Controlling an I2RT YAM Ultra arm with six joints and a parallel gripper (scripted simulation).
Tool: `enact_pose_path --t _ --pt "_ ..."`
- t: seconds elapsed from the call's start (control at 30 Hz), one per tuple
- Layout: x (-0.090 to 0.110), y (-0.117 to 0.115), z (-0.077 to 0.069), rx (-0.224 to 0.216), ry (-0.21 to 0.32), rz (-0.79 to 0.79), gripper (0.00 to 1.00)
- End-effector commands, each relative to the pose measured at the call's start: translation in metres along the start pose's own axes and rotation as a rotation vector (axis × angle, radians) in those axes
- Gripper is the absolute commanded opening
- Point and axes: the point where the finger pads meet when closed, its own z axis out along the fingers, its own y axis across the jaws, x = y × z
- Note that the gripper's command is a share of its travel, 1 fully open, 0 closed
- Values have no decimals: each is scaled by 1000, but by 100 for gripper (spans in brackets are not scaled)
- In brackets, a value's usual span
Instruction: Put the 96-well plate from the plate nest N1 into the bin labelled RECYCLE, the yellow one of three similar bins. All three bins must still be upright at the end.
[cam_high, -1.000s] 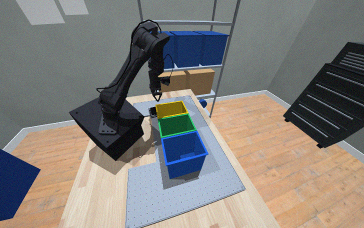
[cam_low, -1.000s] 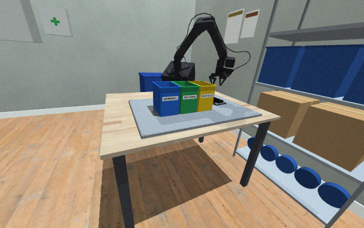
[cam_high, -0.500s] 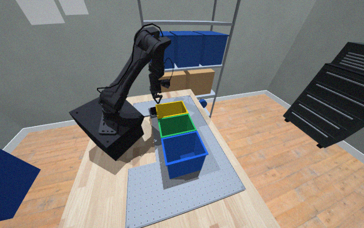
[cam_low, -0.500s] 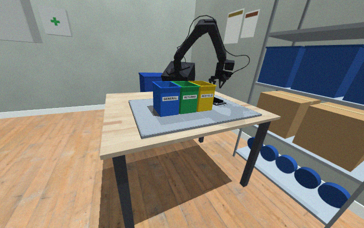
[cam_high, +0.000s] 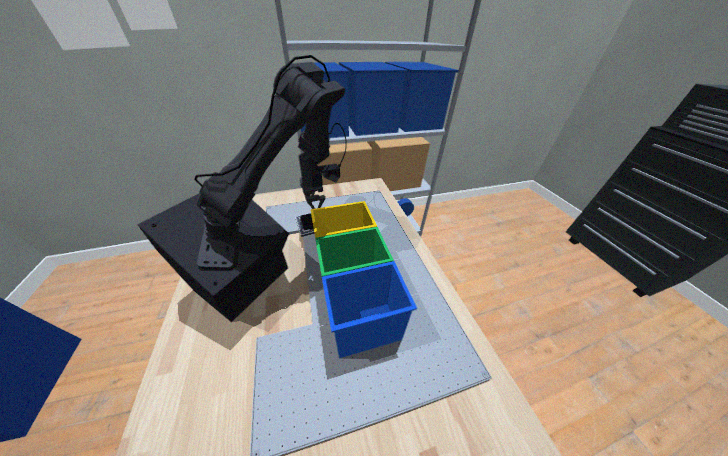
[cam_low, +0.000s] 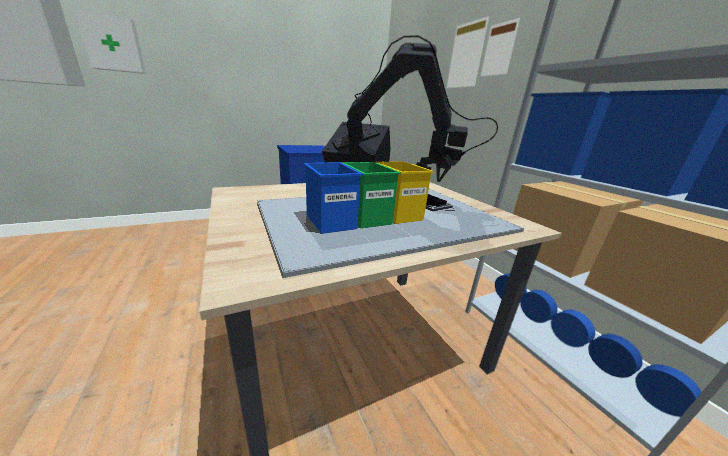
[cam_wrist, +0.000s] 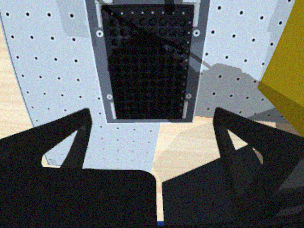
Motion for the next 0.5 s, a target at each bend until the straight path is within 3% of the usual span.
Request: enact_pose_path --t 0.0,0.47 --pt "2 -2 8 8 -14 -12 100" --pt "-10 8 22 -19 -45 1 100"
